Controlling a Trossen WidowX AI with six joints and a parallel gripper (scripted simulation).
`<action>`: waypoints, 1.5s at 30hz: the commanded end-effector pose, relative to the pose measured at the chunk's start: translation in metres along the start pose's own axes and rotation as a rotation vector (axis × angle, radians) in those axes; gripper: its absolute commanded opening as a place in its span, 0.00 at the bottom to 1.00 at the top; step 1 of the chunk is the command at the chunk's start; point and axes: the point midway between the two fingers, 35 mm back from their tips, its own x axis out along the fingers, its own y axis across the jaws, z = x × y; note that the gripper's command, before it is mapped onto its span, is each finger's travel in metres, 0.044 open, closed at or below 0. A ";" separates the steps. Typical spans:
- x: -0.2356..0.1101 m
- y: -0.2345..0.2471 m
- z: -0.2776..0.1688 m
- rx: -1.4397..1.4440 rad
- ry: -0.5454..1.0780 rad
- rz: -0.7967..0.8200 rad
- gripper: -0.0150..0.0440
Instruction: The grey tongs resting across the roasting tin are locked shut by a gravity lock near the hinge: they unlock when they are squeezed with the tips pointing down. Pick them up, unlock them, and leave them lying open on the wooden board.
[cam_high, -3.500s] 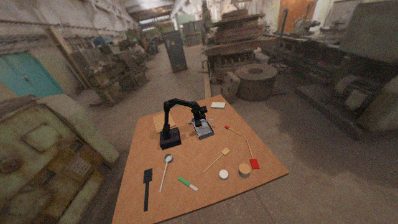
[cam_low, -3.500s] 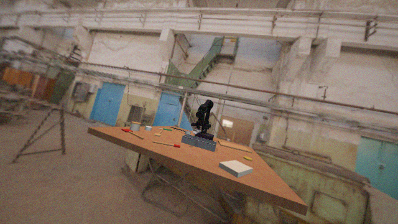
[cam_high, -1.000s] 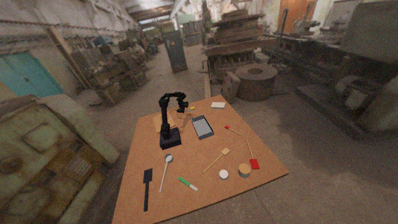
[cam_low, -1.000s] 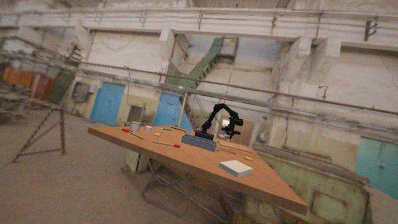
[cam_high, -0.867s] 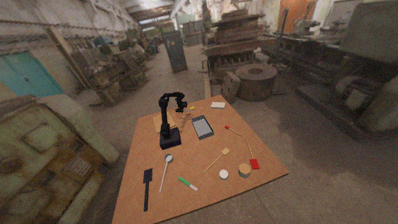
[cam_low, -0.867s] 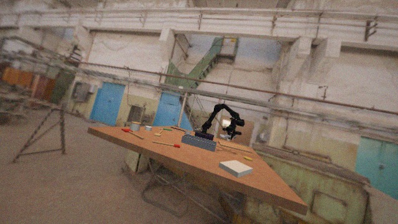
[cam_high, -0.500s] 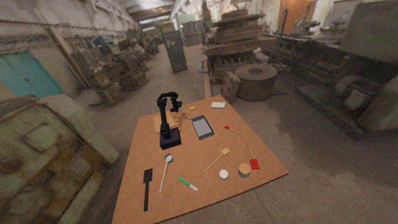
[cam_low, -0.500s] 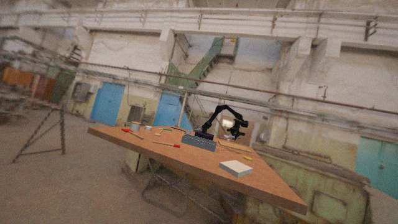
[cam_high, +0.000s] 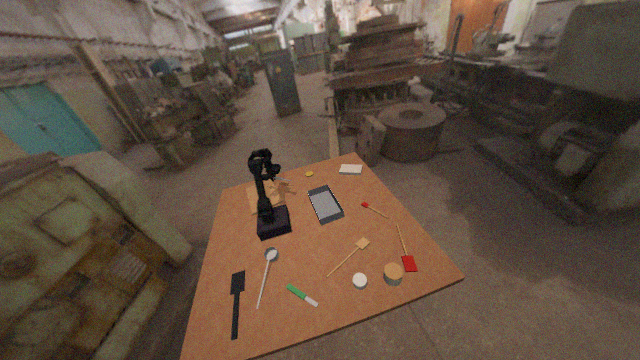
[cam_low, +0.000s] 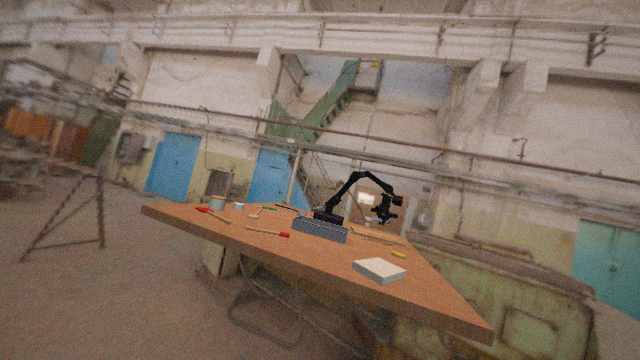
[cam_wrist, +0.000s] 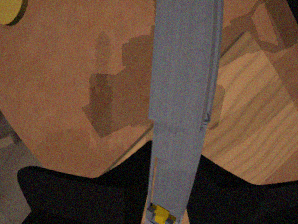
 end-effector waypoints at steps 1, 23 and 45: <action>-0.003 -0.012 -0.026 0.032 0.001 0.007 0.00; -0.003 -0.077 -0.112 0.144 0.006 0.003 0.00; -0.015 -0.063 -0.119 0.240 0.364 -0.006 0.00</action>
